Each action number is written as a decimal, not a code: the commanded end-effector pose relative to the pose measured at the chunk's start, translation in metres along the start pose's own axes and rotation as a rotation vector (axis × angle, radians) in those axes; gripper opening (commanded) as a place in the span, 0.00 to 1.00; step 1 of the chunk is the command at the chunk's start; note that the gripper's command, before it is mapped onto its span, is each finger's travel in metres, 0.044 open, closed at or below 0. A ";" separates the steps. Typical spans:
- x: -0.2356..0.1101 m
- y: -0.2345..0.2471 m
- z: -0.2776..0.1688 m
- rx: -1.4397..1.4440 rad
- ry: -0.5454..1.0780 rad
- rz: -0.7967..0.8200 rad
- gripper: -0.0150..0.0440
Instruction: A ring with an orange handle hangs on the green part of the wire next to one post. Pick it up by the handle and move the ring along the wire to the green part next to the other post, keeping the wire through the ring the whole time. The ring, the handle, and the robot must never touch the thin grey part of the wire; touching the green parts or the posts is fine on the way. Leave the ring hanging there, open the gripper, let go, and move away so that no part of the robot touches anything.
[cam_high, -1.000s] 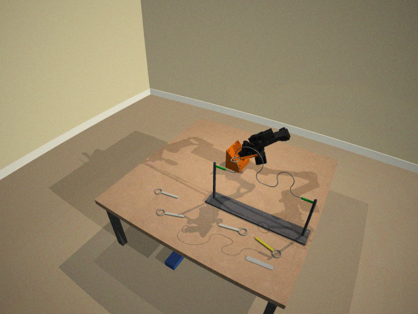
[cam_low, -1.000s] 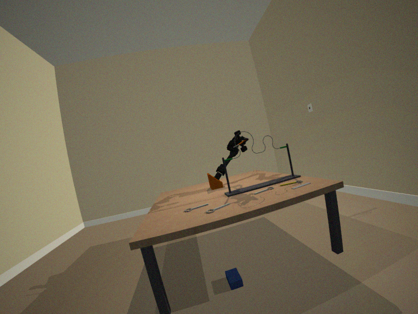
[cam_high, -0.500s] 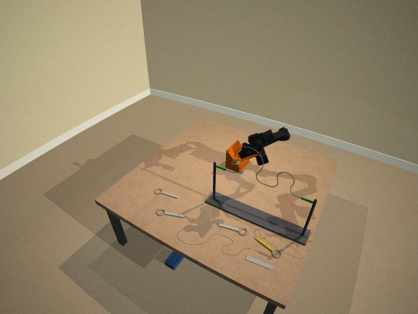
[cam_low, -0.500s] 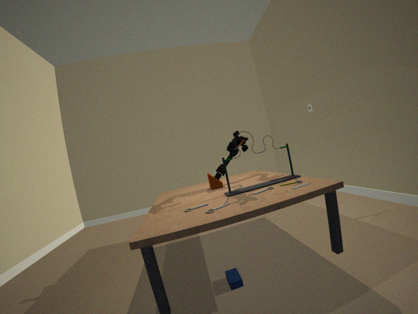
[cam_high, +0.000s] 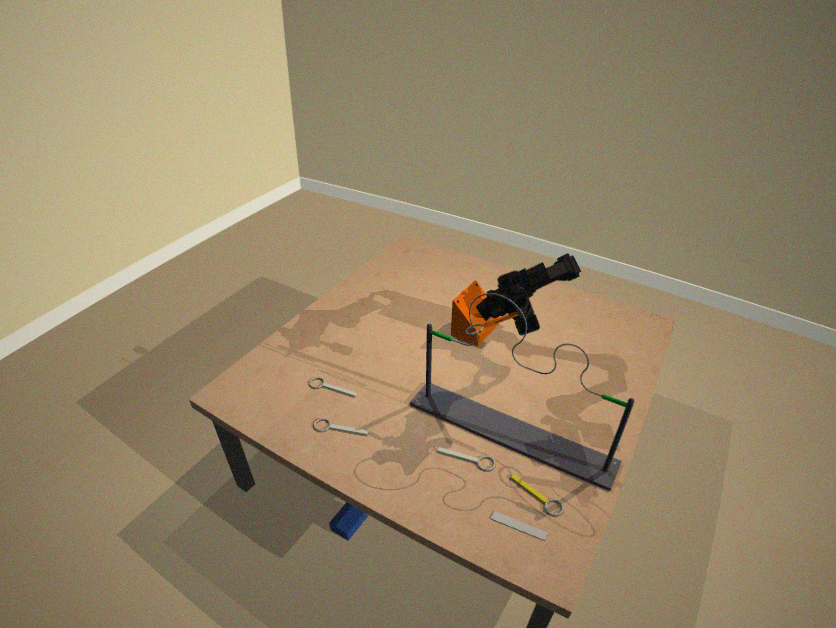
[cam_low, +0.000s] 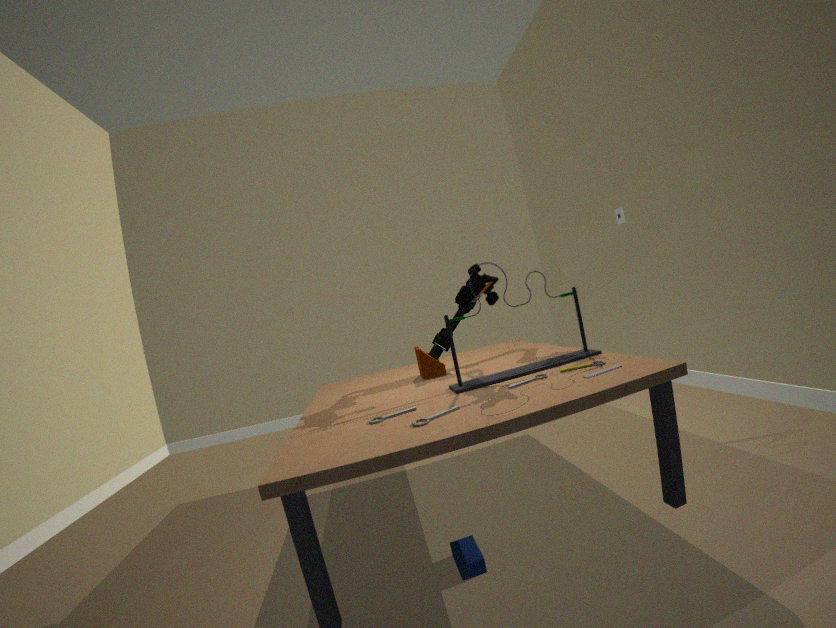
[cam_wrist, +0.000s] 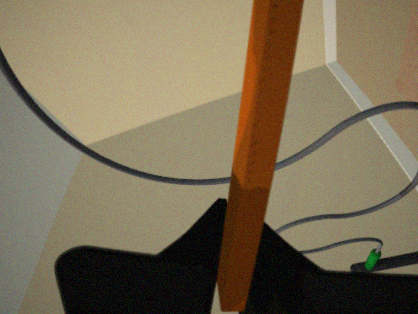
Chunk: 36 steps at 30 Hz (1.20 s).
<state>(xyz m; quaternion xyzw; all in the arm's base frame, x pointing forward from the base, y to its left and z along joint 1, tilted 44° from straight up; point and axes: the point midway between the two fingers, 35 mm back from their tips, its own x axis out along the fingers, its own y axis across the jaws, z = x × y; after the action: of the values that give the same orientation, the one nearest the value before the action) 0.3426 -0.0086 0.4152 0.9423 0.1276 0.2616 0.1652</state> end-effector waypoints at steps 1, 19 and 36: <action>0.001 -0.006 -0.001 -0.023 -0.003 -0.006 0.00; 0.003 -0.060 0.006 -0.304 -0.036 -0.159 0.00; -0.005 -0.117 0.035 -0.667 -0.083 -0.354 0.00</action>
<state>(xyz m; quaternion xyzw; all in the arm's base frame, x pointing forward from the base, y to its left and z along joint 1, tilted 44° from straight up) 0.3388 0.0833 0.3491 0.8240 0.1874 0.2257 0.4847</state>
